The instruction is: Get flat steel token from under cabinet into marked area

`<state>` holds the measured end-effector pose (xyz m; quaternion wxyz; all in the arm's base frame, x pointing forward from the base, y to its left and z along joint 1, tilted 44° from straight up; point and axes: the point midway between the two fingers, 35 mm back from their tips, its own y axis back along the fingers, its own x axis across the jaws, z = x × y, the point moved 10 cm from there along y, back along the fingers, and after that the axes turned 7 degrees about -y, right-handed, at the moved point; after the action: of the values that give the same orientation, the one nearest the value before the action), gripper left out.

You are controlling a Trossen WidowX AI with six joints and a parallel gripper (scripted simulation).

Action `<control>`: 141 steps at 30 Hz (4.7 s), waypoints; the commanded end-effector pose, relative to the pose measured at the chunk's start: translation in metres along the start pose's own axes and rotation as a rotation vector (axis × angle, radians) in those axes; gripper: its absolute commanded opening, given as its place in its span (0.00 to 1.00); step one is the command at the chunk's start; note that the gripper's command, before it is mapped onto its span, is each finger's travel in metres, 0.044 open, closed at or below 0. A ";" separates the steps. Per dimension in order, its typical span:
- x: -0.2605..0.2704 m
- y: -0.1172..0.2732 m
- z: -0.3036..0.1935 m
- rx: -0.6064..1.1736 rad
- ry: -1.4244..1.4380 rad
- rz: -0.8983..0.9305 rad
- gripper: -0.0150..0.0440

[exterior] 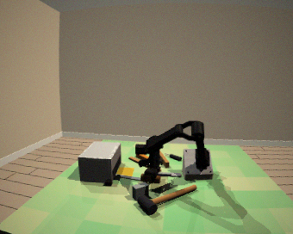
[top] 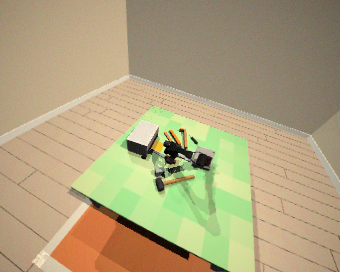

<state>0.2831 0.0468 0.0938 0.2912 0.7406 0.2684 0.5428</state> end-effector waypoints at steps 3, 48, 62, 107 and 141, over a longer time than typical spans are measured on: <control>0.002 0.000 0.008 -0.004 0.011 0.001 0.25; 0.007 0.001 0.057 -0.006 0.013 0.001 0.25; 0.008 0.001 0.071 -0.006 0.013 0.001 0.25; 0.013 0.002 0.113 -0.008 0.015 0.002 0.25; 0.000 0.001 0.133 -0.009 0.016 0.001 0.25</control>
<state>0.4110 0.0318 0.0679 0.2896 0.7375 0.2651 0.5495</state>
